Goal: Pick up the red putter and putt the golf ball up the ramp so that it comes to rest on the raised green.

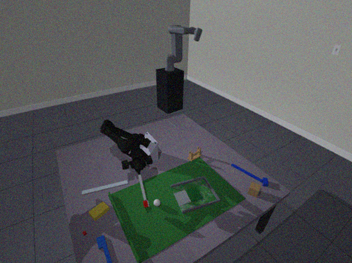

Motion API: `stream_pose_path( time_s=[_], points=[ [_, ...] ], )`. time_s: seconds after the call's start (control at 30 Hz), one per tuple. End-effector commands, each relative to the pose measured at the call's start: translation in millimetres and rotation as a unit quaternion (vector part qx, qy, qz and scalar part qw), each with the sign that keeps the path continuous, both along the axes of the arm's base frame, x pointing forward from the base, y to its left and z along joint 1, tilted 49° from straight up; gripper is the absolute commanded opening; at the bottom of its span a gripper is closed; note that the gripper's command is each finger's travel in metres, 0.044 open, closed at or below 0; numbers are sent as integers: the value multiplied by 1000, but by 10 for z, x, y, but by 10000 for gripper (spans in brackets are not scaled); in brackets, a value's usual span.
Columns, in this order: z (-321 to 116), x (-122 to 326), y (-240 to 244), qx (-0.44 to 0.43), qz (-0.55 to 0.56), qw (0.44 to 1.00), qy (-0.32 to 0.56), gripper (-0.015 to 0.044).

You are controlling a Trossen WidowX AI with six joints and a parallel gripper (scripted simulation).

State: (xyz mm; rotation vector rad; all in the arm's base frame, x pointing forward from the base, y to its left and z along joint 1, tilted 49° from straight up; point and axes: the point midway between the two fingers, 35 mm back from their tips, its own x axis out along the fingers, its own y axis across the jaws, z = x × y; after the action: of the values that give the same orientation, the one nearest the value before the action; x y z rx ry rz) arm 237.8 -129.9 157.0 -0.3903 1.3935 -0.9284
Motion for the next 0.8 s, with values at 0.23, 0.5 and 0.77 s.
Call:
stream_pose_path(
  time_s=[0.23,0.5,0.77],
  points=[
    [-98,-13,-117,-3,5,1000,0,0],
    [-183,-25,-215,-3,5,1000,0,0],
    [-215,-36,-265,-2,0,1000,-2,0]
  ],
)
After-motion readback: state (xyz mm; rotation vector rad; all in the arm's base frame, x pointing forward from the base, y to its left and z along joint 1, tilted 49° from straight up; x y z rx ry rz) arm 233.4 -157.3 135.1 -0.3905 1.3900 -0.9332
